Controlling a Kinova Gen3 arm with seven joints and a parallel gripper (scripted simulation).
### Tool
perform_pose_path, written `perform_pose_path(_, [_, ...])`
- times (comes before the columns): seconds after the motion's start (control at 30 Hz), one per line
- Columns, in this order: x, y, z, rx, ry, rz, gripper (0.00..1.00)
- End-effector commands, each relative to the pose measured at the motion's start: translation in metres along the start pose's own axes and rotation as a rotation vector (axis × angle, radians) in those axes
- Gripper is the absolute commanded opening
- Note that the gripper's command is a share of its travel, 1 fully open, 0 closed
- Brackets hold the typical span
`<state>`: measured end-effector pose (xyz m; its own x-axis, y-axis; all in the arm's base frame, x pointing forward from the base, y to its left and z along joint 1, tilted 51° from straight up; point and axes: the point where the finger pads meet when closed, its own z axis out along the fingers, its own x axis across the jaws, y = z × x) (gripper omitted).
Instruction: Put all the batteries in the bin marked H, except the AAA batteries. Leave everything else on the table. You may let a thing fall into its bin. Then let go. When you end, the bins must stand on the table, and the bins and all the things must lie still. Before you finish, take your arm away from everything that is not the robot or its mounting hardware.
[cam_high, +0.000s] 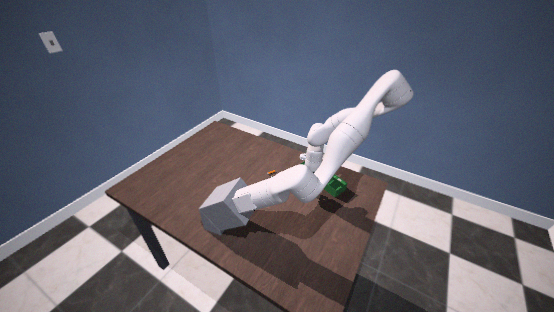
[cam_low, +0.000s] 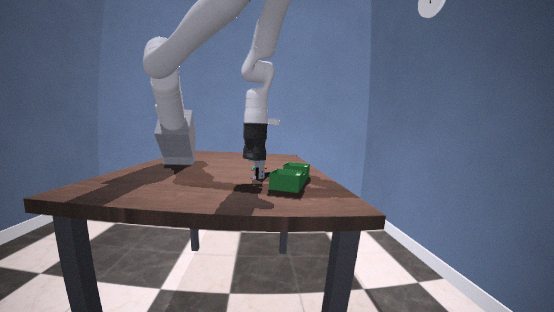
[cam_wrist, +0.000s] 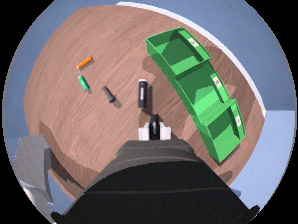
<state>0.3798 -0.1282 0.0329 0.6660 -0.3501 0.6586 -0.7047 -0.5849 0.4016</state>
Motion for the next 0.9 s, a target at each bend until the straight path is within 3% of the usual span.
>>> perform_pose_path(0.0, [0.000,0.000,0.001,-0.002,0.000,0.004,0.31])
perform_pose_path(0.73, [0.001,-0.002,-0.061,-0.002,0.003,0.001,0.31])
perform_pose_path(0.87, [0.001,-0.002,-0.061,-0.001,0.003,0.001,0.31])
